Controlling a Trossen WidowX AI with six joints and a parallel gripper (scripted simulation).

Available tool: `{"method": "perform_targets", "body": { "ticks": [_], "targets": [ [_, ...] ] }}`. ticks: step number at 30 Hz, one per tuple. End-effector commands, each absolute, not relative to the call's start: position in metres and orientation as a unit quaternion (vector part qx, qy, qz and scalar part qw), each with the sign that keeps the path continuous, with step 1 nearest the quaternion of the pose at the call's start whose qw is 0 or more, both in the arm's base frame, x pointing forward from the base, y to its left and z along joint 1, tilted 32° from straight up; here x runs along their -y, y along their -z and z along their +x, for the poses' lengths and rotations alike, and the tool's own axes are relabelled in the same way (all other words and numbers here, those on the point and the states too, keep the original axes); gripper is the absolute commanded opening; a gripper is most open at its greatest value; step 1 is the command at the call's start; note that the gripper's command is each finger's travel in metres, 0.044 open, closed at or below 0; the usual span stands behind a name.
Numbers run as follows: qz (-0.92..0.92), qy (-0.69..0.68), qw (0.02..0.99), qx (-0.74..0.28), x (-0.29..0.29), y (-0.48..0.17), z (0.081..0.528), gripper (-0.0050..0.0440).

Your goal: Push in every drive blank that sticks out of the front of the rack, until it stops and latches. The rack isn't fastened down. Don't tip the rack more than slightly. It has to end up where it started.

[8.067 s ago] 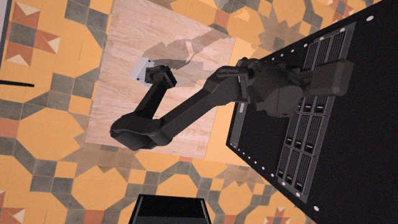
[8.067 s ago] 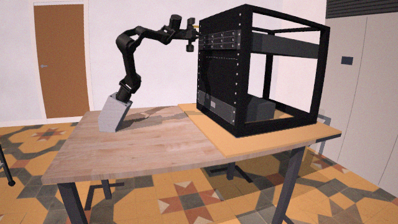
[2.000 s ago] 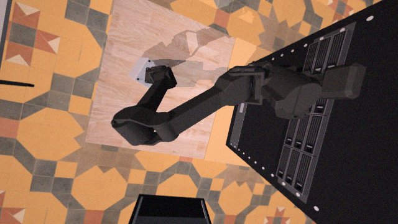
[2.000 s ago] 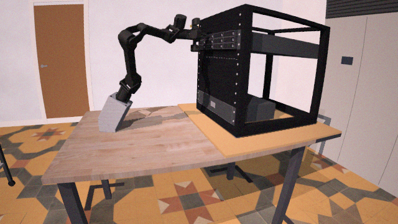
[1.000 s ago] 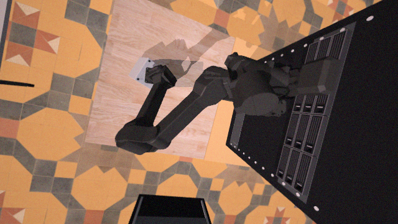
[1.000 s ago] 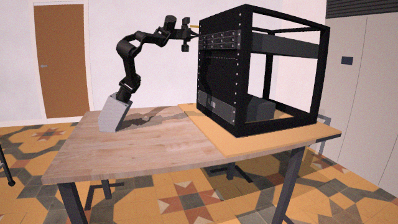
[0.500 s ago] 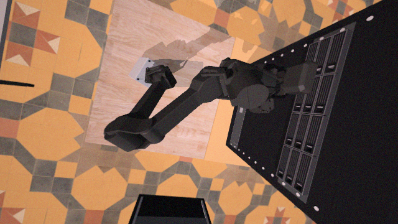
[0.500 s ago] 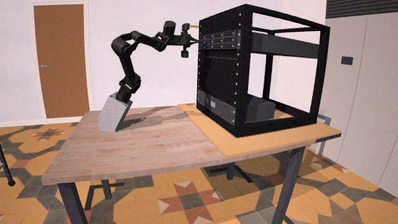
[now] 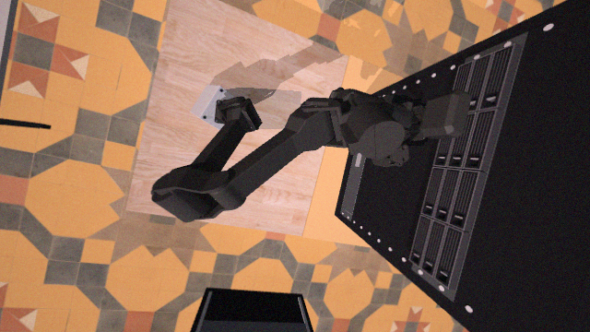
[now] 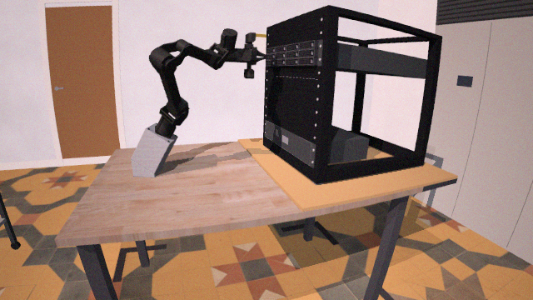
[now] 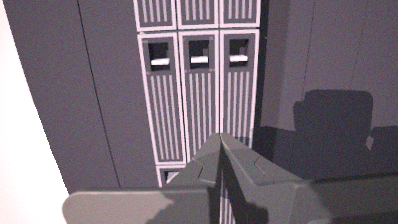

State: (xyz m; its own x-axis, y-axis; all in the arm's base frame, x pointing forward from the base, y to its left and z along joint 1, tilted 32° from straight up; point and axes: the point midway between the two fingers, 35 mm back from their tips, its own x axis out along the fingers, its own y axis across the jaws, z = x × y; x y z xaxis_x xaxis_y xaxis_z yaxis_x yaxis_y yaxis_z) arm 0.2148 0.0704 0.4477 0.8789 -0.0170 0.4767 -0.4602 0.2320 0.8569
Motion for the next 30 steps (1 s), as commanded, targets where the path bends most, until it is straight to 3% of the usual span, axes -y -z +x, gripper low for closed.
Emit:
{"method": "perform_targets", "body": {
  "ticks": [1,30],
  "targets": [
    [0.608,-0.151,0.752,0.205,-0.068,-0.457,0.212,-0.005],
    [0.608,-0.151,0.752,0.205,-0.066,-0.471,0.215,-0.005]
  ]
}}
